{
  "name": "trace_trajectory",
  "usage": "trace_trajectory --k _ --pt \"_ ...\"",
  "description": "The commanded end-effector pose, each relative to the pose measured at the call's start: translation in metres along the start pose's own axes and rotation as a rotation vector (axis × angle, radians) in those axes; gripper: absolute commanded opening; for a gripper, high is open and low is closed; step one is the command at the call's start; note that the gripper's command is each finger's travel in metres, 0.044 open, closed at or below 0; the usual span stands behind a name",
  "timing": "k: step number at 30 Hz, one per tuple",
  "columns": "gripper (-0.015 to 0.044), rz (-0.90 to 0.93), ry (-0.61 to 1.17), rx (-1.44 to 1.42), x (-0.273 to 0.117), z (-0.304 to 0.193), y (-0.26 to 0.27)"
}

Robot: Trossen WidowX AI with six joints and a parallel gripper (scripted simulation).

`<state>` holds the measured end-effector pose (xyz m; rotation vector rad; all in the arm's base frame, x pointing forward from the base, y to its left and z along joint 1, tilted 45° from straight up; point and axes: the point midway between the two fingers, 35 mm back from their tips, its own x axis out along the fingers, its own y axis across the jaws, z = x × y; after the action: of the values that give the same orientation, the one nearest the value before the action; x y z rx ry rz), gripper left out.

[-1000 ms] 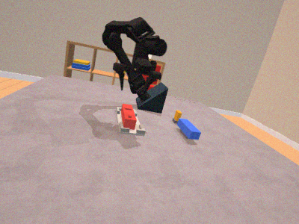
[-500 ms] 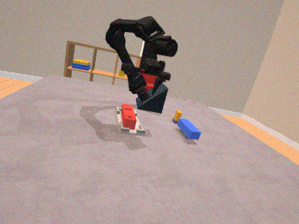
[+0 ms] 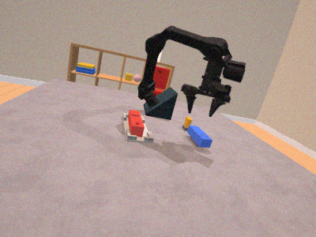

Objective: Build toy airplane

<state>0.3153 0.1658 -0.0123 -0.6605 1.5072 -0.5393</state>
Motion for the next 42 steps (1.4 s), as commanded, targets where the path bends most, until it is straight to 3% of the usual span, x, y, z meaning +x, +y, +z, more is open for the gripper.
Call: trace_trajectory --k 1,8,12,42 --pt "0.044 -0.002 0.003 0.005 0.005 -0.002 0.028" --pt "0.044 -0.002 0.003 0.005 0.007 -0.001 0.028" --pt "0.044 -0.003 0.003 0.005 0.039 -0.001 0.028" --pt "0.044 -0.004 0.002 0.006 0.089 -0.001 0.027"
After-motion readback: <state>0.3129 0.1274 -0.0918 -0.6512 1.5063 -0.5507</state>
